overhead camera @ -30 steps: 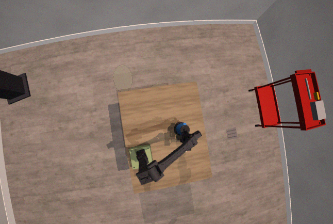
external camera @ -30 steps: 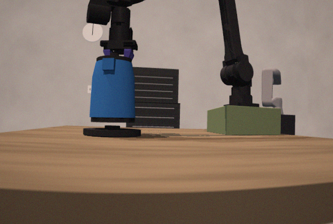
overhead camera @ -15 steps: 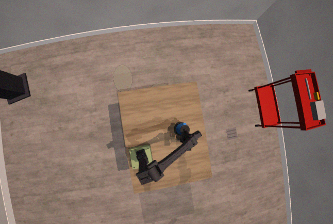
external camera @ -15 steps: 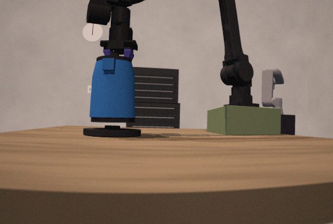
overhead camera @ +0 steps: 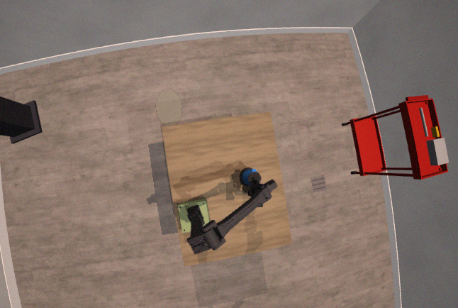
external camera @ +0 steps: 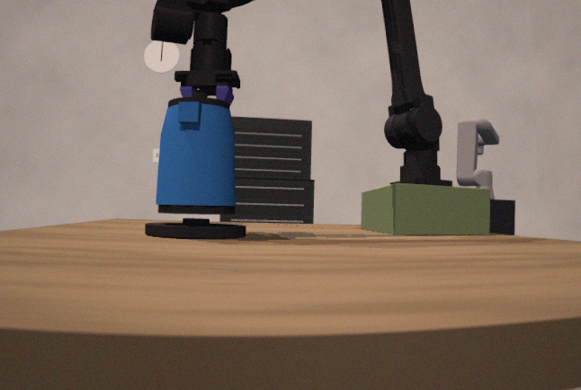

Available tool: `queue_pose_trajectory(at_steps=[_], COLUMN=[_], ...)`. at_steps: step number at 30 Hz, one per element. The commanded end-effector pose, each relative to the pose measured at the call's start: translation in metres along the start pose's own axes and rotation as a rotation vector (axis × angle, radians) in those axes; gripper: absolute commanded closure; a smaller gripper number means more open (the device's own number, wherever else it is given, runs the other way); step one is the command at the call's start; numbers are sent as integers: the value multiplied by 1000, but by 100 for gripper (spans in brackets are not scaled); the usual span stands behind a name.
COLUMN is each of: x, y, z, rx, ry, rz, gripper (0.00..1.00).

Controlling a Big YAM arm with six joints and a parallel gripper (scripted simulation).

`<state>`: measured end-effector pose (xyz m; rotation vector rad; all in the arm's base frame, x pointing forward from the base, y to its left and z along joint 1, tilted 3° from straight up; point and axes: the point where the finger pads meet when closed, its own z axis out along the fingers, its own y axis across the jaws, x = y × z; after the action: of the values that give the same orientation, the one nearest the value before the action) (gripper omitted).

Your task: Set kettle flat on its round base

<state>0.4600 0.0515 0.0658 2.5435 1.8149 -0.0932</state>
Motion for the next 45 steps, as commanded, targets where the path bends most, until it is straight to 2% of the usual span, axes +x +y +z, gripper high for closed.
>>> queue_pose_trajectory(at_steps=[1, 16, 22, 26, 39, 45], x=[4, 4, 3, 4, 4, 2], y=[16, 15, 14, 16, 16, 12], z=[-15, -15, -8, -15, -15, -4], rx=[-49, -44, -36, -50, -50, -33], ry=[25, 23, 19, 26, 26, 18], rz=[7, 6, 6, 7, 7, 6], gripper=[100, 100, 100, 100, 100, 100])
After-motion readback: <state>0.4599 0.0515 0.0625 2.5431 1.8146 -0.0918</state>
